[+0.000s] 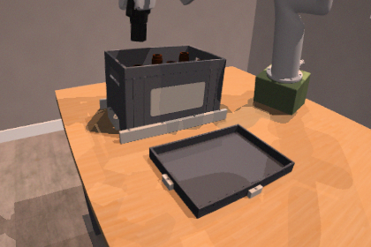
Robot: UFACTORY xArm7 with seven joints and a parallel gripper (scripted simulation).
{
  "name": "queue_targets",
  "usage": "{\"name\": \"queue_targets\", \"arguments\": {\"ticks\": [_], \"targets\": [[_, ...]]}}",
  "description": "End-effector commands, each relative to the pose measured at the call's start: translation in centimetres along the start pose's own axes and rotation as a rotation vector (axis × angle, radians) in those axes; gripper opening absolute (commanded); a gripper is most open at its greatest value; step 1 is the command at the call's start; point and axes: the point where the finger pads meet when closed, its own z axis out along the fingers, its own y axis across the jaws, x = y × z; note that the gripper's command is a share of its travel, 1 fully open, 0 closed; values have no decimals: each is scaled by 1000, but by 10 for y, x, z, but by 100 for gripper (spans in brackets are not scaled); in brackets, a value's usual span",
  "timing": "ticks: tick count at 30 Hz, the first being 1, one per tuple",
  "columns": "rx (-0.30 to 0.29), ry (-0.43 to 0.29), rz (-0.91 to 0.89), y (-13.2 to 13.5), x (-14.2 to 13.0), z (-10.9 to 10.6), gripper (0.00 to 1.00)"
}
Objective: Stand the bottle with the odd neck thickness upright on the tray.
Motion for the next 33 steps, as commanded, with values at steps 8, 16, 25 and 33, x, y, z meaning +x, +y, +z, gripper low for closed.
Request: {"name": "queue_targets", "arguments": {"ticks": [8,16,25,33], "targets": [[-2,-3,0,0,-1,-1,0],[-3,3,0,-13,0,-1,0],[-12,17,0,-92,16,-1,0],[-12,11,-1,-144,38,-2,0]]}}
